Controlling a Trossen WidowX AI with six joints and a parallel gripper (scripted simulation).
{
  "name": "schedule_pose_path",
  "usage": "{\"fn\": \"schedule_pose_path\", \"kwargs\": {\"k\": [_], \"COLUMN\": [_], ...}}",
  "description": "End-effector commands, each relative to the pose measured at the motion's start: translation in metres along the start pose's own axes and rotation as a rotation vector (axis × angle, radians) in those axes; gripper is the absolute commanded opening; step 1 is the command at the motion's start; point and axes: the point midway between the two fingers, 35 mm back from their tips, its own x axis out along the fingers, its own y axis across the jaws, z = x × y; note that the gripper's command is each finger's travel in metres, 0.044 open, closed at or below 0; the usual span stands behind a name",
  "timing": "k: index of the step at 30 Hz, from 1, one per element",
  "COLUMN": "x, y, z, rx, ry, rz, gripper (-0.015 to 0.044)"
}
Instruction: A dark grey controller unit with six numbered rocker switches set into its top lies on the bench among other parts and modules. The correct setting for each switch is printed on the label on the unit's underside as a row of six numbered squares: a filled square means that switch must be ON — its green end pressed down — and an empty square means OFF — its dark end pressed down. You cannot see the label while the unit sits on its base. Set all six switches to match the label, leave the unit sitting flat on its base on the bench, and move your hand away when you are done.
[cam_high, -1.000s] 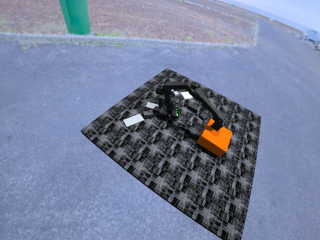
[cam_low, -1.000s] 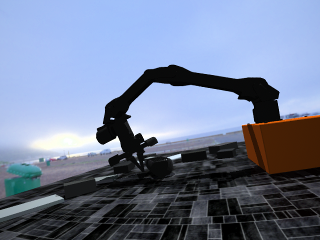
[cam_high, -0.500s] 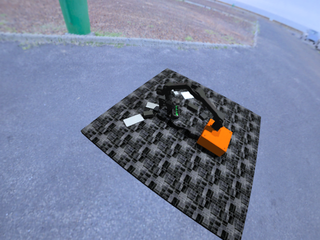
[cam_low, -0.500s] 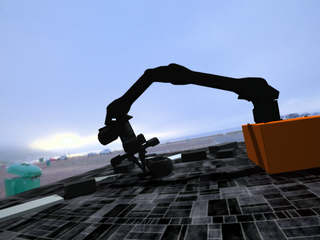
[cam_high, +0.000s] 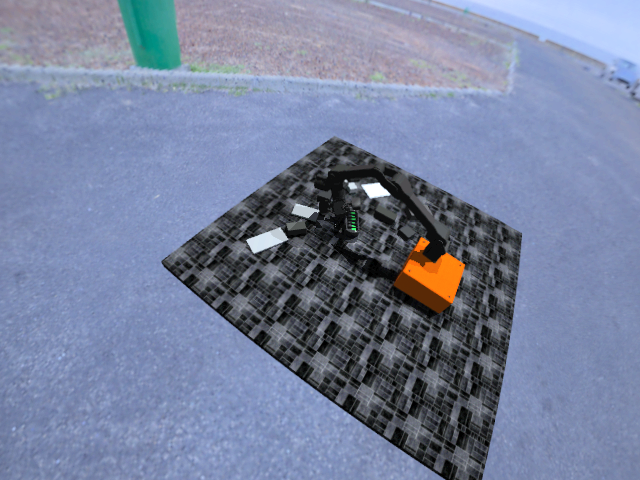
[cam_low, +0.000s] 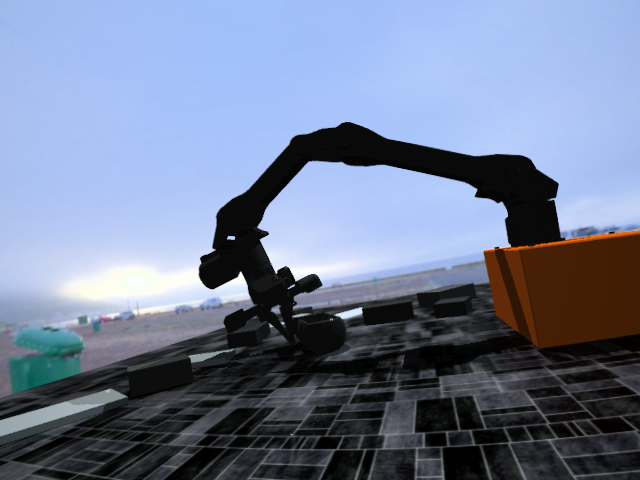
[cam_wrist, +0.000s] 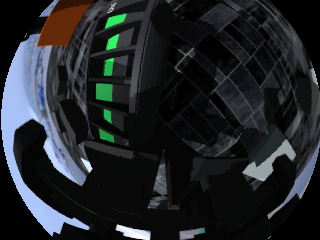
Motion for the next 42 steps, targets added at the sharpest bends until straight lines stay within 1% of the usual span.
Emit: {"fn": "schedule_pose_path", "kwargs": {"k": [1,39,42], "x": [-0.002,0.012,0.0], "y": [0.005,0.047,0.033], "z": [-0.001,0.008,0.004], "rx": [-0.003,-0.004,0.013], "ry": [0.006,0.006,0.008], "rz": [0.001,0.005,-0.01], "gripper": [0.0,0.0,0.0]}}
